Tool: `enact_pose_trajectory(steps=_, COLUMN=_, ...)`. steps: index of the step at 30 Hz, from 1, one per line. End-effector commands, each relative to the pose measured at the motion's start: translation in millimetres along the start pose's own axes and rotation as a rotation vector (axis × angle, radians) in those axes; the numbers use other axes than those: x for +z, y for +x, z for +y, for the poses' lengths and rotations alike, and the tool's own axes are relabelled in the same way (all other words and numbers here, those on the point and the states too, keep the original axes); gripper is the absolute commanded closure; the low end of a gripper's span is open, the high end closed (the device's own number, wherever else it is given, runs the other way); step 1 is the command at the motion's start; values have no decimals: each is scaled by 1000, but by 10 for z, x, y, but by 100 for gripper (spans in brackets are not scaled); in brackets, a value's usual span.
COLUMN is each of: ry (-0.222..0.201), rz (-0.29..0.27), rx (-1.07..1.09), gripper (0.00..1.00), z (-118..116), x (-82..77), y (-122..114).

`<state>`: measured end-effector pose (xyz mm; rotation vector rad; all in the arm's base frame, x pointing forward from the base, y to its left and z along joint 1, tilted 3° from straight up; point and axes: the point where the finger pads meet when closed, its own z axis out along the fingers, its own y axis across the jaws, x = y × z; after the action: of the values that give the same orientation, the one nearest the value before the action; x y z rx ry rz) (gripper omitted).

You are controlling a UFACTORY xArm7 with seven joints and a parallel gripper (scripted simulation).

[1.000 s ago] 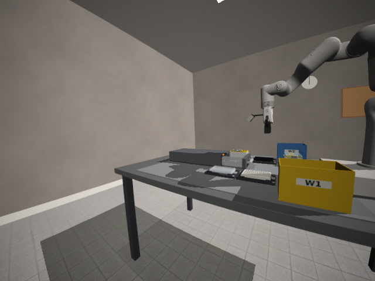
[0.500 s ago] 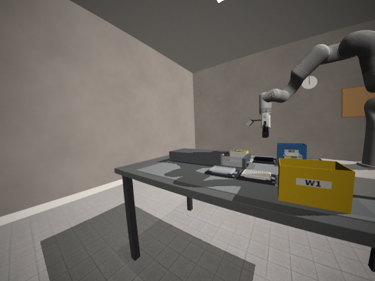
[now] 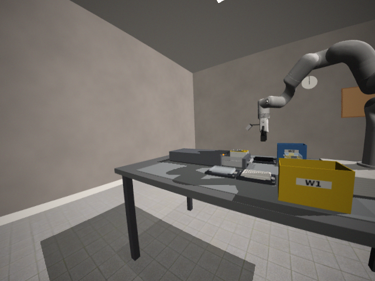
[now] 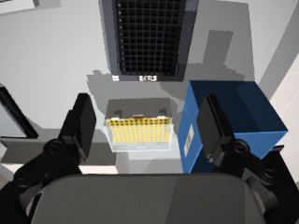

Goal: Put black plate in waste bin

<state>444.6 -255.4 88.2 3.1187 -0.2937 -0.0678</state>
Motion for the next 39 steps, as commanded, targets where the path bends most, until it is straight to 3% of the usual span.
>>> enact_pose_trajectory(steps=1, ry=2, rz=3, rx=-1, gripper=0, z=53, x=7, y=37)
enact_pose_trajectory(steps=14, ry=2, rz=3, rx=-1, gripper=0, z=53, x=8, y=38)
enact_pose_trajectory(steps=39, ry=2, rz=3, rx=-1, gripper=0, z=53, x=391, y=38)
